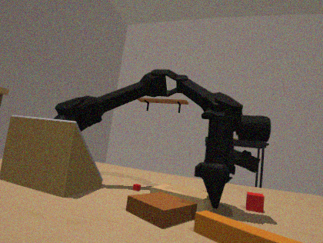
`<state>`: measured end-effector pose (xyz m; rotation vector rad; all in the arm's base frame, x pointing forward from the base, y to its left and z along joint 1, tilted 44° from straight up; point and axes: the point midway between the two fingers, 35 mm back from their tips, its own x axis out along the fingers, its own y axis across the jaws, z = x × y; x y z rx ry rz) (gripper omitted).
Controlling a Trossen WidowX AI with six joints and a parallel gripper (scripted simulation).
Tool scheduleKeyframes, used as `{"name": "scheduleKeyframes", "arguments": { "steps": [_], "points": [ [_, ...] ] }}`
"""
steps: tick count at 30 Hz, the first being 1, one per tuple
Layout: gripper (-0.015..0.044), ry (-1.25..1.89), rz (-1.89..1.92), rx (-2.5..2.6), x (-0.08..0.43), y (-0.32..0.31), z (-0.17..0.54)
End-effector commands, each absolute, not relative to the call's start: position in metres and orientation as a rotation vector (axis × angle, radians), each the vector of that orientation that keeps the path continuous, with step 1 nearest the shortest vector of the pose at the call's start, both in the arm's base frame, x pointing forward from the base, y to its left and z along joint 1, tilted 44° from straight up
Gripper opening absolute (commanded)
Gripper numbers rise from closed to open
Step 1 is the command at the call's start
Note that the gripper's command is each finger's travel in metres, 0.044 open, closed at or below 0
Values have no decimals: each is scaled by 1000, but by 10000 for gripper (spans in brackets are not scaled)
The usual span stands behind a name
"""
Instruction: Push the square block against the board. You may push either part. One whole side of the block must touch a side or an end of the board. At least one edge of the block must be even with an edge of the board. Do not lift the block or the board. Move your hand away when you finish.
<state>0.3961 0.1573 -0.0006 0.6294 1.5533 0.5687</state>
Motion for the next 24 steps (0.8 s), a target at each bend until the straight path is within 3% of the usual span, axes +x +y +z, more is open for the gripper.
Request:
{"name": "scheduleKeyframes", "arguments": {
  "steps": [1, 24],
  "points": [
    [0, 1573, 575, 628, 386, 162, -2],
    [0, 1574, 575, 628, 368, 164, 1]
  ]
}}
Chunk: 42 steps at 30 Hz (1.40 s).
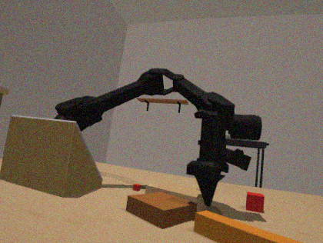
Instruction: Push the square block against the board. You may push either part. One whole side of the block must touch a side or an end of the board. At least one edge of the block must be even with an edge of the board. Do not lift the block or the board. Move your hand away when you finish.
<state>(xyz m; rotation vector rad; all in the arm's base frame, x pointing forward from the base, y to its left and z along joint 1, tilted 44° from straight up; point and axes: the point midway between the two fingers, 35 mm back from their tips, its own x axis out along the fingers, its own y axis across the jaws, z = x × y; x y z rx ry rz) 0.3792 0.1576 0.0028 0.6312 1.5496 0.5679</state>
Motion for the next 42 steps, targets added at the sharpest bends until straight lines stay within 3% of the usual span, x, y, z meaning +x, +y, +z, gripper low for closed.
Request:
{"name": "scheduleKeyframes", "arguments": {
  "steps": [1, 42],
  "points": [
    [0, 1574, 575, 628, 368, 164, 1],
    [0, 1575, 574, 628, 350, 167, 5]
  ]
}}
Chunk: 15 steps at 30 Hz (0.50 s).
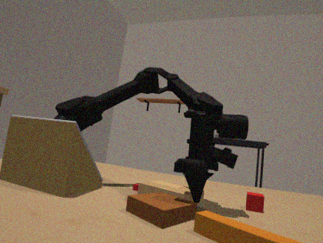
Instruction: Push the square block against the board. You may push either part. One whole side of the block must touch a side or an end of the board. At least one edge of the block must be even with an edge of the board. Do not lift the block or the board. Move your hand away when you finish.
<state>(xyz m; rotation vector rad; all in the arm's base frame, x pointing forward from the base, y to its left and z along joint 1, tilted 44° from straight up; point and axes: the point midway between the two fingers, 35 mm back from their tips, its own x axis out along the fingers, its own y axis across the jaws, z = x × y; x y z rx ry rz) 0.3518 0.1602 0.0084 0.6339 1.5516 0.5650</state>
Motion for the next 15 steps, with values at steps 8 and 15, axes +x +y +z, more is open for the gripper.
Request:
{"name": "scheduleKeyframes", "arguments": {
  "steps": [8, 15],
  "points": [
    [0, 1574, 575, 628, 363, 167, 4],
    [0, 1573, 575, 628, 375, 166, 2]
  ]
}}
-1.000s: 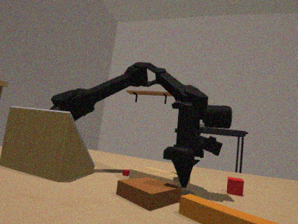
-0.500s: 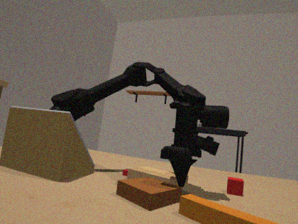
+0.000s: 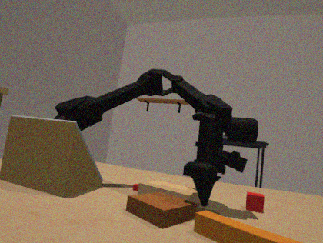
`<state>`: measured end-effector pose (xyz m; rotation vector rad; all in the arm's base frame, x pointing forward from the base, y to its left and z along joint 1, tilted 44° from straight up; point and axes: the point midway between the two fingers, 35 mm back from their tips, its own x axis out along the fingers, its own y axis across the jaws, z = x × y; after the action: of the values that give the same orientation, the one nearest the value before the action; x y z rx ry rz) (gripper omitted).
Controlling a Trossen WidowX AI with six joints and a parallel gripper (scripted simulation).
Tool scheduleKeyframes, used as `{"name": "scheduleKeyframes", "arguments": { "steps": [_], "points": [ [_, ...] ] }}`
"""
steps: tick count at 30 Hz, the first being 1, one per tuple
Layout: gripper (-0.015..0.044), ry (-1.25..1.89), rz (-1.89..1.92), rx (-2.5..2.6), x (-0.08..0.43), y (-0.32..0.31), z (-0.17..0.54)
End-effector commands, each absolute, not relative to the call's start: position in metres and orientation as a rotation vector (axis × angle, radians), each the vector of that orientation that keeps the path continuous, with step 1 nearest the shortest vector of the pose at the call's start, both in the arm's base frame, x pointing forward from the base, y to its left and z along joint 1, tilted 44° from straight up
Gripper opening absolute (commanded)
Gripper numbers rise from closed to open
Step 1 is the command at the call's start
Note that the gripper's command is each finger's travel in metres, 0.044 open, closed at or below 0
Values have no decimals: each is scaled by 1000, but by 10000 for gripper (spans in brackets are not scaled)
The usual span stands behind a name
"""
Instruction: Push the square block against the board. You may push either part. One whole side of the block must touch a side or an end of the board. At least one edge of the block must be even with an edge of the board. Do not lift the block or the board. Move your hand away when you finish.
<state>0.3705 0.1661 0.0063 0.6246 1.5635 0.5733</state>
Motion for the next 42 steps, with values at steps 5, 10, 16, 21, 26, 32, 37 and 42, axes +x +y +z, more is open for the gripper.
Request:
{"name": "scheduleKeyframes", "arguments": {
  "steps": [5, 10, 16, 21, 26, 32, 37, 42],
  "points": [
    [0, 1573, 575, 628, 383, 166, 1],
    [0, 1572, 575, 628, 390, 166, 0],
    [0, 1572, 575, 628, 398, 165, -1],
    [0, 1572, 573, 626, 399, 131, 38],
    [0, 1572, 574, 626, 399, 129, 40],
    [0, 1585, 548, 638, 366, 153, 70],
    [0, 1600, 516, 662, 310, 178, 101],
    [0, 1613, 490, 694, 249, 192, 120]
  ]
}}
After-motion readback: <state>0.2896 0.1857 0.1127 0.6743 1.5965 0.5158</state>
